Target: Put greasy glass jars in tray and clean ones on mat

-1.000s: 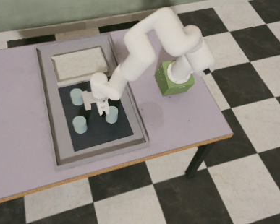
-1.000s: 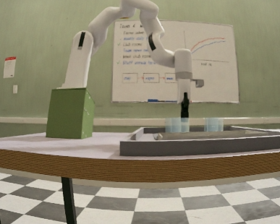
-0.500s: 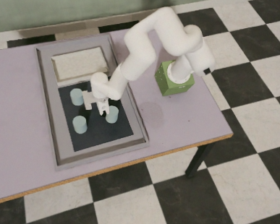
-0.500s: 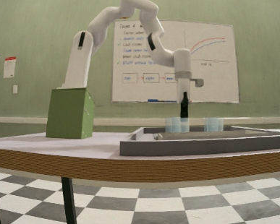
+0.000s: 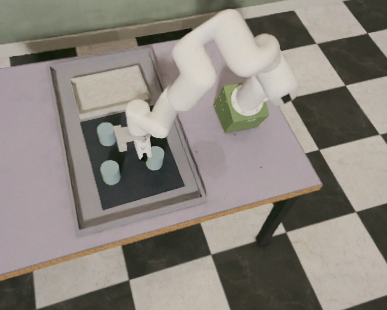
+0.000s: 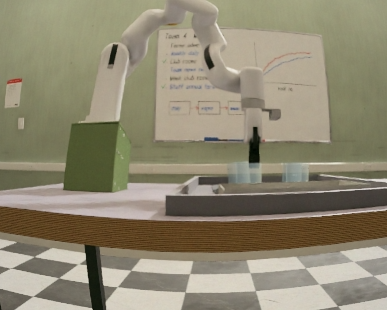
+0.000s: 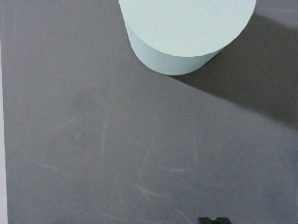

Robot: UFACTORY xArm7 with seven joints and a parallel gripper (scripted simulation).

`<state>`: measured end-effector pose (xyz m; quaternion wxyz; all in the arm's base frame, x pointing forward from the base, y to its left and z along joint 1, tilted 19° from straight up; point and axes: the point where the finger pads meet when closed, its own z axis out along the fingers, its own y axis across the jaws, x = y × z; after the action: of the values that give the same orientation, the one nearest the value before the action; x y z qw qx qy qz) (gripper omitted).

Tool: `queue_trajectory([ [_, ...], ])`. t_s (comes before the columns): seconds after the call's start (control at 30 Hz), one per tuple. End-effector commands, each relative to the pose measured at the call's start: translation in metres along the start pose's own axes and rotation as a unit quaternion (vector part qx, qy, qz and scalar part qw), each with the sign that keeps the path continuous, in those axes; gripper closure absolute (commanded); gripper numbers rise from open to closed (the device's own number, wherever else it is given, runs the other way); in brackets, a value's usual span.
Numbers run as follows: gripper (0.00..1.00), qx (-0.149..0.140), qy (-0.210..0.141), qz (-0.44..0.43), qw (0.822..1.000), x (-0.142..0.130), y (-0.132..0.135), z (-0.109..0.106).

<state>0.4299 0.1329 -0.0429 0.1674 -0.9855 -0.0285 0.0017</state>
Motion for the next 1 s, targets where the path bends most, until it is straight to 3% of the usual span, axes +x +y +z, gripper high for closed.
queue_trajectory([
  [0.0,1.0,0.0,0.002,0.0,1.0,0.0011,0.0003,-0.0023],
  [0.97,1.0,0.0,0.002,0.0,1.0,-0.0022,0.0003,-0.0049],
])
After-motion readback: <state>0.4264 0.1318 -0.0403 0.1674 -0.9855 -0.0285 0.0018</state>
